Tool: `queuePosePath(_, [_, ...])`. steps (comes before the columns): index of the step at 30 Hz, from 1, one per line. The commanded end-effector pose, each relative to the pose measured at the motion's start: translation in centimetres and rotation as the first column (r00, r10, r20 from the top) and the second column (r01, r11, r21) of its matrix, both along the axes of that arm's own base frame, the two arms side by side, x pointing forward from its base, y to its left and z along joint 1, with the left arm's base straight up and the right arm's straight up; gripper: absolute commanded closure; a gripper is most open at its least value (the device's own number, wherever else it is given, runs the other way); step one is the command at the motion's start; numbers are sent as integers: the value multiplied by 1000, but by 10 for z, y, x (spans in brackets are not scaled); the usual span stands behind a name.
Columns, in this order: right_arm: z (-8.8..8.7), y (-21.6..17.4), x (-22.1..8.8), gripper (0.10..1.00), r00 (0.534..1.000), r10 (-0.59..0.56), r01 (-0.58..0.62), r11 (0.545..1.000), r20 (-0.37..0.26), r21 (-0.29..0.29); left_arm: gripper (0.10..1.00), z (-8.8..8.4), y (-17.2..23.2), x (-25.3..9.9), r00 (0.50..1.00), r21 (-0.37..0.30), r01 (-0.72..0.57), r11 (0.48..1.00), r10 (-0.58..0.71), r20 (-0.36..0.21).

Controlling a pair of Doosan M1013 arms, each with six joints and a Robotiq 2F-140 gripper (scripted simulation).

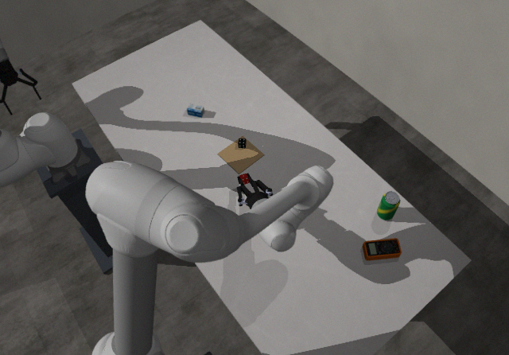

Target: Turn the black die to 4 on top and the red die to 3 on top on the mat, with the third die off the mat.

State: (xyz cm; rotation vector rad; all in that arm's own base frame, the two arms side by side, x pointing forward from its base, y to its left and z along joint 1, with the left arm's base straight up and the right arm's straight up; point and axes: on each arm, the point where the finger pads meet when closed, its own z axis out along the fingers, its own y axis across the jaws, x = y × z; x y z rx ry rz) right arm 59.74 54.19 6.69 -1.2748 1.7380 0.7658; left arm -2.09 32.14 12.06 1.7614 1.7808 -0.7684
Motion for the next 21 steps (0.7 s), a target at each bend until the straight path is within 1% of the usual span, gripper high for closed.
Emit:
queuePosePath(1, [-8,0,0,855,1000,0,0,1000,2,1,98,0,0,0,1000,1,0,1000,0,0])
queuePosePath(8, [-22,0,0,855,1000,0,0,1000,2,1,98,0,0,0,1000,1,0,1000,0,0])
queuePosePath(21, [-25,0,0,855,1000,0,0,1000,2,1,98,0,0,0,1000,1,0,1000,0,0])
